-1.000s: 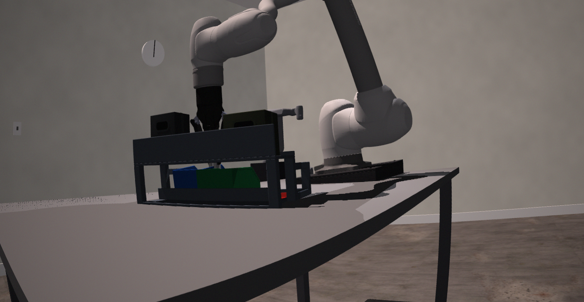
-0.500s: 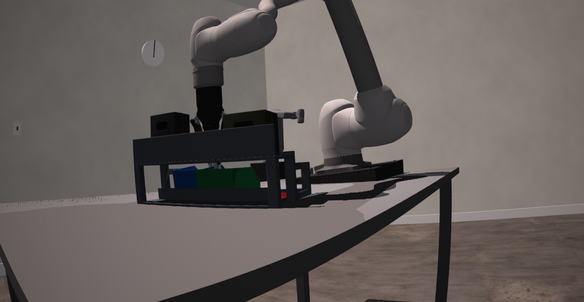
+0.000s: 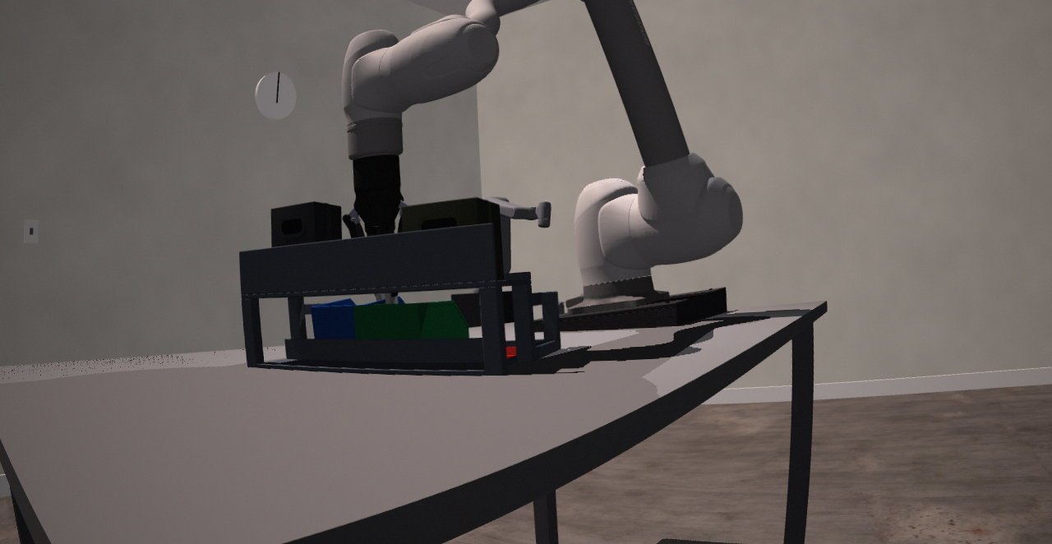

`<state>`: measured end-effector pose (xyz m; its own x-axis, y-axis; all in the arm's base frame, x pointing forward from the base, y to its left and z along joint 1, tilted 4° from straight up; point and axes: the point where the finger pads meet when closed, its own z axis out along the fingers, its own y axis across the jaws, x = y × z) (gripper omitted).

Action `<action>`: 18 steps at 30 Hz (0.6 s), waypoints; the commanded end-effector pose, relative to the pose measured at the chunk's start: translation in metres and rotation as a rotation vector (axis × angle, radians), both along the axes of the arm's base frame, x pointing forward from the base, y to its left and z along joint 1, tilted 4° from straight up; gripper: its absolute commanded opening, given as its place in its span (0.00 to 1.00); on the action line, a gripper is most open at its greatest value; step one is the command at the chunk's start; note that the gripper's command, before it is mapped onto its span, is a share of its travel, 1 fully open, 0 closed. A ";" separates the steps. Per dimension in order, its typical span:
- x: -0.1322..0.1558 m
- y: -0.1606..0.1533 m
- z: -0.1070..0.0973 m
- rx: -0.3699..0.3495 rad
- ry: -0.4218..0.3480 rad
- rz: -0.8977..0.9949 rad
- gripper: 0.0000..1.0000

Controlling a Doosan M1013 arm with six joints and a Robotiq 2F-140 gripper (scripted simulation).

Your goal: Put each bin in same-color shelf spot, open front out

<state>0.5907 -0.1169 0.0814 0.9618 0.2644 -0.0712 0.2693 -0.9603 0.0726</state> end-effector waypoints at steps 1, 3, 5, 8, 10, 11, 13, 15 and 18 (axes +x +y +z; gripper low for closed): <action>0.000 0.000 0.000 0.000 0.000 0.000 0.15; 0.000 0.000 0.000 0.000 0.000 0.000 0.15; 0.000 0.000 0.000 0.000 0.000 0.000 0.15; 0.000 0.000 0.001 0.000 0.000 0.000 0.15; 0.000 0.000 0.002 0.000 0.000 0.000 0.15; 0.000 0.000 0.002 0.000 0.000 0.000 0.15; 0.000 0.000 0.003 0.000 0.000 0.000 0.15; 0.000 0.000 0.004 0.000 0.000 0.000 0.15; 0.000 0.000 0.006 0.000 0.000 0.000 0.15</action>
